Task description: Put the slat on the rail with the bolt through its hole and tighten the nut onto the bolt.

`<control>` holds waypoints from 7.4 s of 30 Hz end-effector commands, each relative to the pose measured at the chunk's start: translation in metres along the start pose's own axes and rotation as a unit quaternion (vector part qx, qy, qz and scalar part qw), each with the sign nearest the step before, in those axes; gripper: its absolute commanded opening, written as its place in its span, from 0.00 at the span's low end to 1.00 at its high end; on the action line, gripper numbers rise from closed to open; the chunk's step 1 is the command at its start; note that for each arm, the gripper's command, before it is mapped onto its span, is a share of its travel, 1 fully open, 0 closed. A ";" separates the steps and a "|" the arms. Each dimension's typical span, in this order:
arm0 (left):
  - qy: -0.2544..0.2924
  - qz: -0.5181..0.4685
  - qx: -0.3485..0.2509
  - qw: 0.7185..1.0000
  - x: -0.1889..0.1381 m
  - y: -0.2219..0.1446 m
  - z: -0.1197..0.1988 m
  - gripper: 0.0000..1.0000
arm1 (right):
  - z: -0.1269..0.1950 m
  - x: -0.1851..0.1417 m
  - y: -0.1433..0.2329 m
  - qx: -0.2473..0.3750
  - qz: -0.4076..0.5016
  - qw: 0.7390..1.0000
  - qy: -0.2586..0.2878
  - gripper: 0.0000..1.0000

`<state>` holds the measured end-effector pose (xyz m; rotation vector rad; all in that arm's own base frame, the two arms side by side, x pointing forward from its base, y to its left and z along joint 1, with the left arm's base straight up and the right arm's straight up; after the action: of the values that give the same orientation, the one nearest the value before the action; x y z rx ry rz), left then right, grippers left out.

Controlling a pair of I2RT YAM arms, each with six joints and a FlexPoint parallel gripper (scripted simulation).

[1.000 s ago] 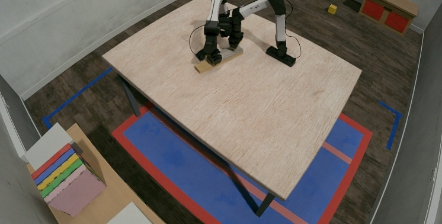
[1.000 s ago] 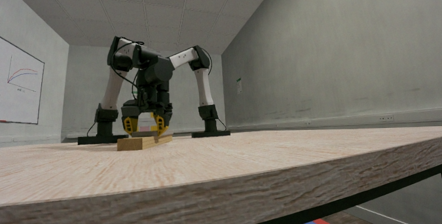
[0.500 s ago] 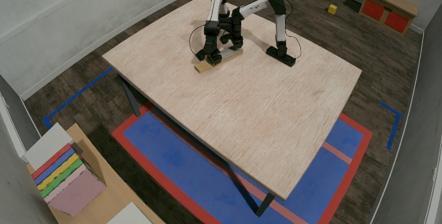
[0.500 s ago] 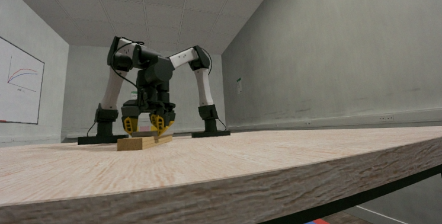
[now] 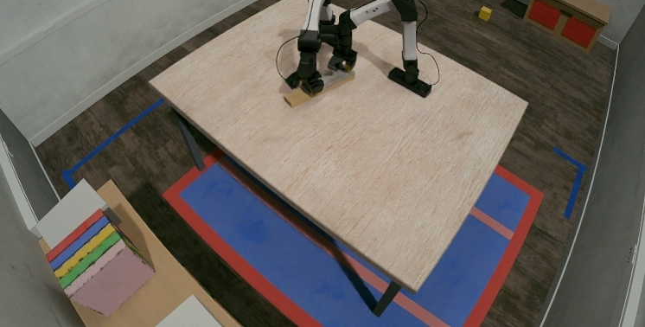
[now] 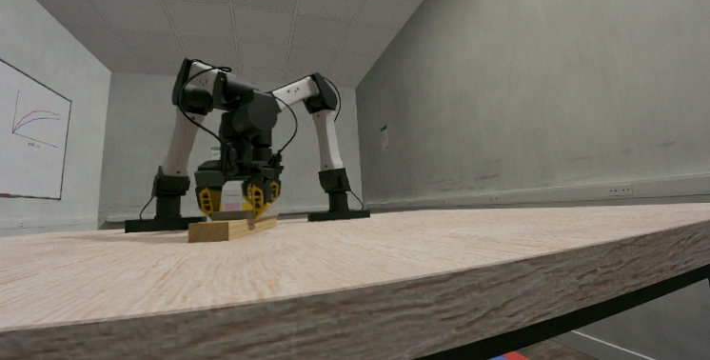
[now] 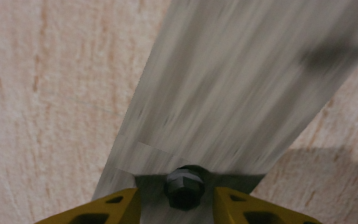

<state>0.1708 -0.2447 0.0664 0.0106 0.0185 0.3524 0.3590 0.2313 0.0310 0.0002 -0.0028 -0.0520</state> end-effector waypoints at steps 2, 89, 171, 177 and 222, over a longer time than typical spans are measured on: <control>-0.015 0.039 -0.021 0.999 0.002 -0.007 0.016 0.36 | 0.007 0.003 0.002 0.006 -0.001 1.000 -0.009 0.67; -0.009 0.038 -0.017 0.999 0.003 -0.006 0.002 0.15 | 0.007 0.003 0.002 0.006 -0.001 1.000 -0.009 0.67; -0.009 -0.803 0.002 0.596 0.003 -0.007 0.000 0.14 | 0.007 0.003 0.002 0.006 -0.001 1.000 -0.009 0.67; -0.009 -0.848 0.004 0.530 0.004 -0.007 0.000 0.14 | 0.007 0.003 0.002 0.006 -0.001 1.000 -0.009 0.67; -0.003 -1.000 0.009 0.029 0.003 -0.007 0.000 0.14 | 0.007 0.003 0.002 0.006 -0.001 1.000 -0.009 0.67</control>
<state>0.1736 -0.2473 0.0646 -0.0001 -0.0013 -2.7194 0.3591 0.2311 0.0310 0.0002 -0.0028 -0.0520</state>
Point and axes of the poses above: on each arm, the point where the finger pads meet when closed, its own z axis back along the fingers, its own y axis across the jaws, x = y × z, the point moved 2 cm from there along z, back along the fingers, and after that the axes turned 9 degrees about z, right-handed, at the moved point
